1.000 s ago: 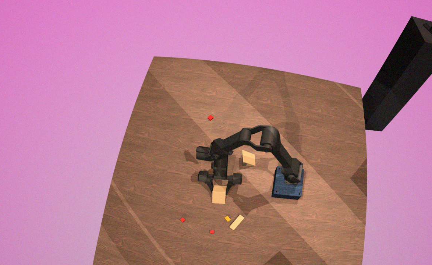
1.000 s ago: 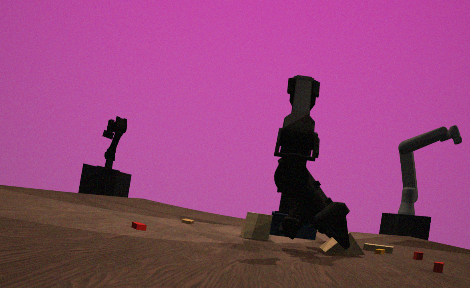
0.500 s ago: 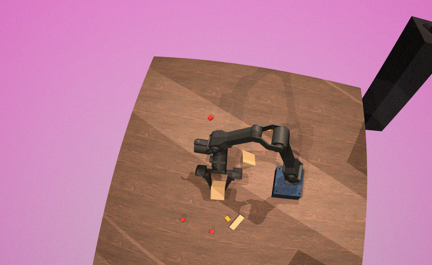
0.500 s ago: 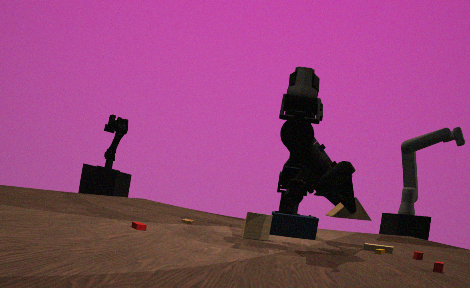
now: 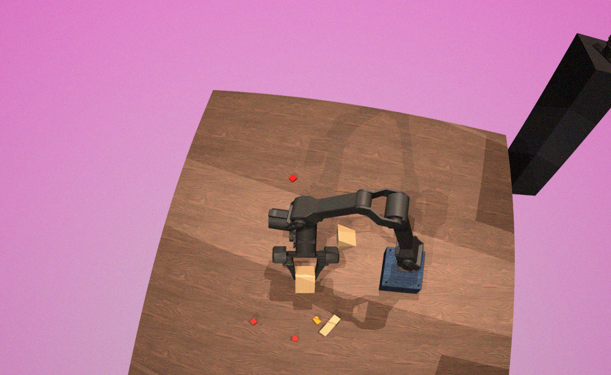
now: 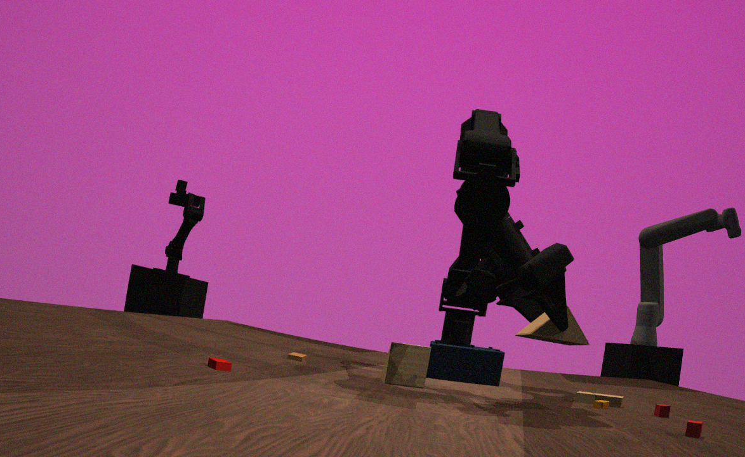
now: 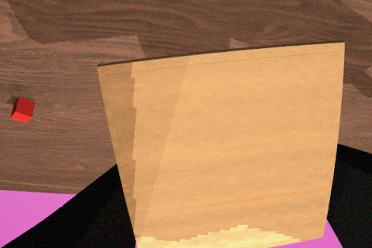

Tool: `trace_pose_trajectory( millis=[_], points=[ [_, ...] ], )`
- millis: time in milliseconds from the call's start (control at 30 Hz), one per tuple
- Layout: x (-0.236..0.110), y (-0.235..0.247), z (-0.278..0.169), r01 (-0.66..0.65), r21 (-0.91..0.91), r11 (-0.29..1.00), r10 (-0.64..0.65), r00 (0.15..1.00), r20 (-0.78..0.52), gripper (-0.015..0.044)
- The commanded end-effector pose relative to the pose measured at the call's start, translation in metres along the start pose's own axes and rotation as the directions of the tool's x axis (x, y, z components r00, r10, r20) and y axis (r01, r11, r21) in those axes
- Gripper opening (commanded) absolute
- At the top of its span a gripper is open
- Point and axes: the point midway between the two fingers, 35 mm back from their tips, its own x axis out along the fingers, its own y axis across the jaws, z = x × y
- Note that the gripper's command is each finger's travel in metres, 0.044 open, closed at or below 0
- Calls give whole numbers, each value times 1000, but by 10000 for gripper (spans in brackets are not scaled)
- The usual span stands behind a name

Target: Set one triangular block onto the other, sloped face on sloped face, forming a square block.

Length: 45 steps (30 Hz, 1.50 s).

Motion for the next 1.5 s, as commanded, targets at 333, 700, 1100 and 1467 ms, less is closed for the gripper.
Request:
trace_pose_trajectory(
  millis=[333,700,1100,1467],
  points=[
    [7,-1,-5,140,-397,907,-69,980,188,0],
    [9,-1,-10,304,-640,705,-97,936,338,0],
    [8,2,-15,488,-780,391,-96,865,493,0],
    [4,5,-22,624,-779,56,-66,781,621,0]
  ],
)
